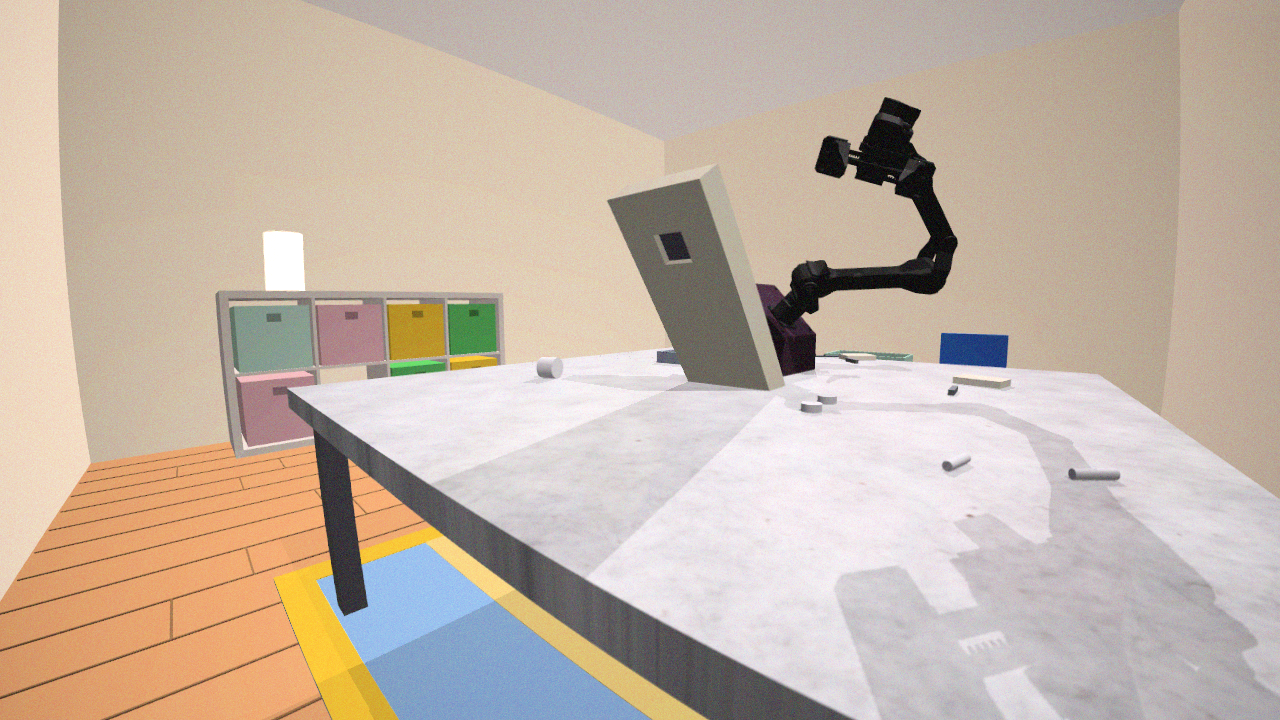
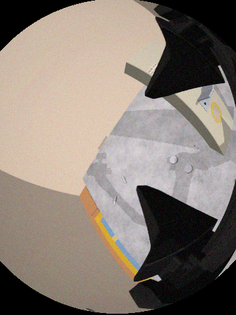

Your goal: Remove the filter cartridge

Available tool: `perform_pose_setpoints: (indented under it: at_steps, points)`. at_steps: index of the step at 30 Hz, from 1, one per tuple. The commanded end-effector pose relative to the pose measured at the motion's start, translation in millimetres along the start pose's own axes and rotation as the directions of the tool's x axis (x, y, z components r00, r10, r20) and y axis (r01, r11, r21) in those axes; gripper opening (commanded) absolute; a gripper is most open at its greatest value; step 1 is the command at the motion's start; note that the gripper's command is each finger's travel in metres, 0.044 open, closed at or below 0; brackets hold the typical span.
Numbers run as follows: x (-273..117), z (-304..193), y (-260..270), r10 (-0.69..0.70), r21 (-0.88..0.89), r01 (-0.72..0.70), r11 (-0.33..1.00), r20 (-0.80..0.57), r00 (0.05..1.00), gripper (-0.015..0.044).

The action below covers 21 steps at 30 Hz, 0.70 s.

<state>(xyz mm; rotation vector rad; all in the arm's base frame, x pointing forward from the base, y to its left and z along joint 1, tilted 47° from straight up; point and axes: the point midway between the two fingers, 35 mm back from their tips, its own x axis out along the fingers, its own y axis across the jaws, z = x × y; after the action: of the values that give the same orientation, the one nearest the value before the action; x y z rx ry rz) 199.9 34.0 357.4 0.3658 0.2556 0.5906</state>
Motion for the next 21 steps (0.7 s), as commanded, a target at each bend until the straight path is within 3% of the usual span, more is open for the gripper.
perform_pose_setpoints:
  at_steps: [1, 11, 21]
  points:
    - [0.6, 0.0, -2.1, -0.001, -0.011, 0.001, 1.0, -0.002, 1.0, 0.0374]
    - [24.8, -20.6, -106.6, -0.06, -0.523, 0.006, 0.852, -0.086, 0.995, 0.0111]
    - [32.8, -48.2, -161.9, -0.079, -0.755, -0.052, 0.654, -0.136, 0.988, 0.0108]
